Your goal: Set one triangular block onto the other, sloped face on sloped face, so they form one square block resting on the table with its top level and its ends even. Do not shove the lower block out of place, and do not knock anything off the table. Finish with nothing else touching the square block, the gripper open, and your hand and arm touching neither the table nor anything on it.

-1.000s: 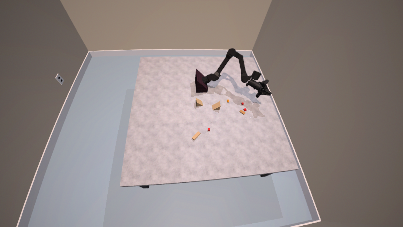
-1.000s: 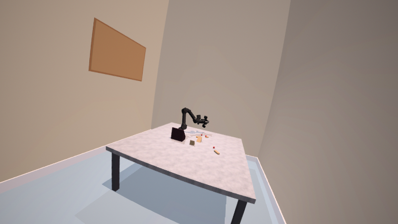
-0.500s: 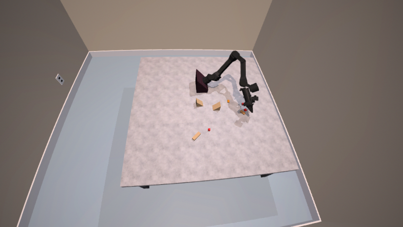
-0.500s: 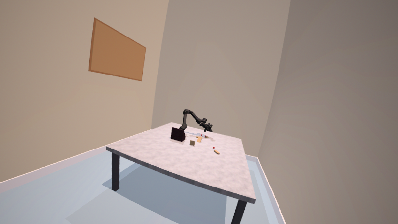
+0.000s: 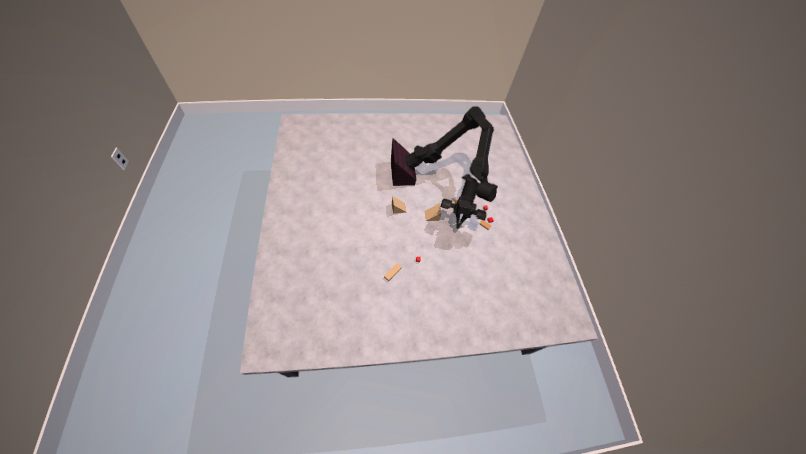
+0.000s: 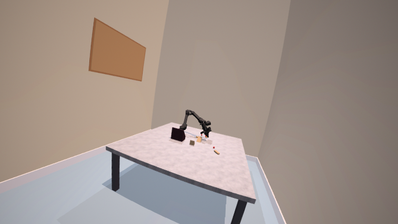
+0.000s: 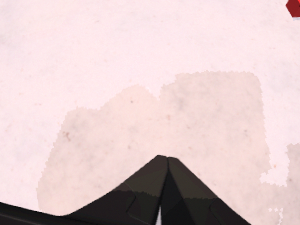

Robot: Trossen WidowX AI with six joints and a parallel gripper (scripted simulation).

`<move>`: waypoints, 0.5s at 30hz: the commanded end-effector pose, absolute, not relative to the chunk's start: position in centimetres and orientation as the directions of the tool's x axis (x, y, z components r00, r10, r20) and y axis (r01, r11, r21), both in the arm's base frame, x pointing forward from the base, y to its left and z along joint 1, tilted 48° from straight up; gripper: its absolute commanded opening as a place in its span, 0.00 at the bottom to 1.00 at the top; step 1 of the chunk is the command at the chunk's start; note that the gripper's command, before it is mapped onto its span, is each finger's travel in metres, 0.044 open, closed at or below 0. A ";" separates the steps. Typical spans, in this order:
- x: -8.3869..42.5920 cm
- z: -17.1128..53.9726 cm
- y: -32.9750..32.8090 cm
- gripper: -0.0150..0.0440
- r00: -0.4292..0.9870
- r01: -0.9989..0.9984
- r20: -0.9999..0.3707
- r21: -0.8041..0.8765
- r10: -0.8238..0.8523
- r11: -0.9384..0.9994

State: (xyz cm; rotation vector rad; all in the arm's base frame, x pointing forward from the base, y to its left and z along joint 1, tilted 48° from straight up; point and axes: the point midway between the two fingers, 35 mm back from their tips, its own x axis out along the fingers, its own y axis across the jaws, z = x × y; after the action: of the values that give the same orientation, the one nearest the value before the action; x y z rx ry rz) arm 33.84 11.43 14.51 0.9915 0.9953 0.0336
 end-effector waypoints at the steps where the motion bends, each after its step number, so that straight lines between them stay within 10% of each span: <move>1: 29.7 9.8 7.0 0.25 0.330 0.927 -0.821 0.376 0.466 0.005; 5: 26.4 8.4 5.2 0.25 0.175 0.918 -0.829 -0.057 0.531 -0.392; 10: 22.3 8.5 3.9 0.25 0.031 0.407 -0.746 -0.599 0.666 -0.690; 15: 20.7 9.3 3.5 0.25 -0.001 0.017 -0.670 -0.742 0.742 -0.670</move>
State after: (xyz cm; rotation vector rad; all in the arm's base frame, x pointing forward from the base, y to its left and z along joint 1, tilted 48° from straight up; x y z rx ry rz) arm 25.10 4.88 8.02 2.0799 1.3662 -1.3055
